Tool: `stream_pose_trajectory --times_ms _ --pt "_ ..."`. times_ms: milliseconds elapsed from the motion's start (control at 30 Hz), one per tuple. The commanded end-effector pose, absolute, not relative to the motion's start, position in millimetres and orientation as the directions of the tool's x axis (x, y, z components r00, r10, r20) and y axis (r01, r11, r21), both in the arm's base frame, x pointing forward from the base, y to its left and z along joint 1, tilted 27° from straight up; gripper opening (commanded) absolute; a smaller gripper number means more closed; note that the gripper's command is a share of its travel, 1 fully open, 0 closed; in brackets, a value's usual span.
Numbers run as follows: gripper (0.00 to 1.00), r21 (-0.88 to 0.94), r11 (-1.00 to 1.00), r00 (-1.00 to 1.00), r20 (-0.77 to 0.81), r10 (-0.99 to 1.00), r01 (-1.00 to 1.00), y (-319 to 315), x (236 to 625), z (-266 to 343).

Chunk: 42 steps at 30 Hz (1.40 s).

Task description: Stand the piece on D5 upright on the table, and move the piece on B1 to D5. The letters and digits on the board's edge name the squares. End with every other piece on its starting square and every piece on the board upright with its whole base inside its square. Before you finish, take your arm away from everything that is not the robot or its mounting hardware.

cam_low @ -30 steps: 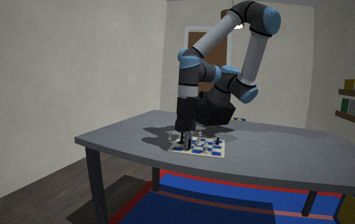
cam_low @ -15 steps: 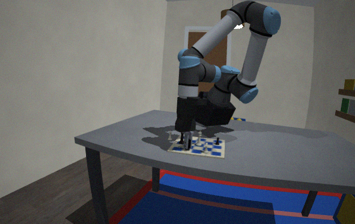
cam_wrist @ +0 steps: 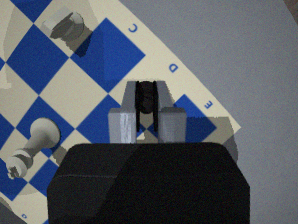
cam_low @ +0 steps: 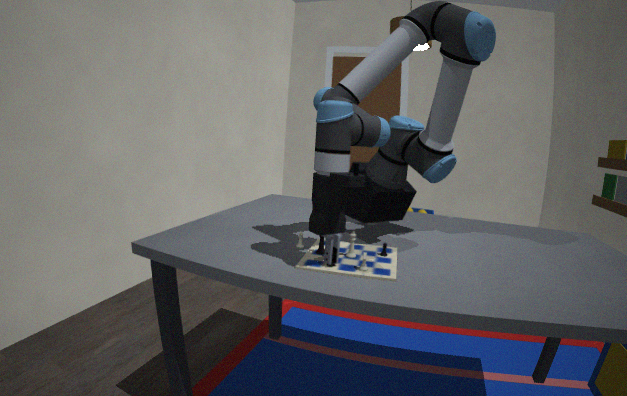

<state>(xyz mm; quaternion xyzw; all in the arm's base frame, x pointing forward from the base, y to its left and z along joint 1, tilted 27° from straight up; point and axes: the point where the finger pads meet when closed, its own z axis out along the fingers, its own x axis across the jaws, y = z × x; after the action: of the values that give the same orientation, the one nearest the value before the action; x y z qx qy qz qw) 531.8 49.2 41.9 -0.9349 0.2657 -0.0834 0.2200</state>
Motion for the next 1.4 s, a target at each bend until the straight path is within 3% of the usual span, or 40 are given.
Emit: stream_pose_trajectory --times_ms 0,1200,1233,1300,1333,1367 --pt "0.0 -0.456 -0.762 0.845 0.04 -0.534 -0.46 49.2 532.2 41.9" --pt "0.0 -0.456 -0.762 0.845 0.04 -0.534 -0.46 49.2 532.2 41.9" --pt "0.14 -0.456 -0.762 0.845 0.04 -0.534 -0.46 49.2 532.2 41.9" --pt "0.14 -0.456 -0.762 0.845 0.04 -0.534 -0.46 49.2 532.2 41.9" --pt "0.27 -0.456 -0.762 0.845 0.04 -0.534 -0.46 49.2 532.2 41.9" --pt "0.27 -0.456 -0.762 0.845 0.04 -0.534 -0.46 49.2 532.2 41.9"
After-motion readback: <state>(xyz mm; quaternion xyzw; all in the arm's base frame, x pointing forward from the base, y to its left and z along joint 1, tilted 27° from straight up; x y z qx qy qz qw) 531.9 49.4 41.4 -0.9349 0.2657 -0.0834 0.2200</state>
